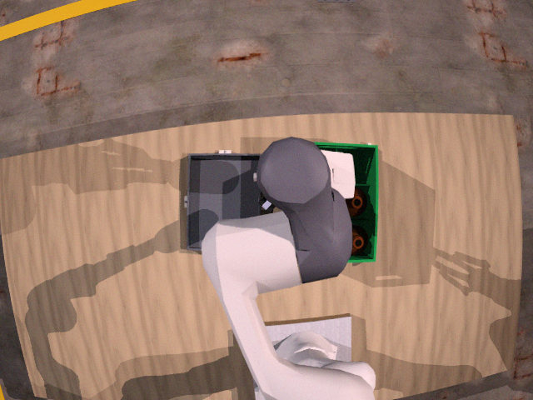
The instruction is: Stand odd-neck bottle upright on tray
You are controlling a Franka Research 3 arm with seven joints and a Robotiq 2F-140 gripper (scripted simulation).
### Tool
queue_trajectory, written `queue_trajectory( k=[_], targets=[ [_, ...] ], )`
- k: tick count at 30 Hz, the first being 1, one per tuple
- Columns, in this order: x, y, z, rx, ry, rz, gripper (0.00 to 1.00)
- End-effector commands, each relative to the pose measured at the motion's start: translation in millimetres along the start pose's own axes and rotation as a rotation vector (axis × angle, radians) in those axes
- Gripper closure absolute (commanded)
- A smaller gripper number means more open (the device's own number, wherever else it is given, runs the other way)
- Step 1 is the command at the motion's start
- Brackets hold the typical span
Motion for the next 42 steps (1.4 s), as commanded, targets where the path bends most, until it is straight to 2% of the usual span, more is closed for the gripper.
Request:
queue_trajectory(
  k=[1,15,42],
  targets=[
    [1.9,2.1,7.1,-0.033,0.003,-0.006,0.9],
    [2.0,12.2,40.7,-0.033,0.003,-0.006,0.9],
    [2.2,26.7,89.3,-0.033,0.003,-0.006,0.9]
  ],
)
Point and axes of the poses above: the point where the finger pads meet when closed, its own x axis back along the fingers, its own z axis across the jaws, y = z × x, the point moved 9 cm from there along x, back along the fingers, and after that the axes turned 14 degrees about -x, right-handed, at the moved point
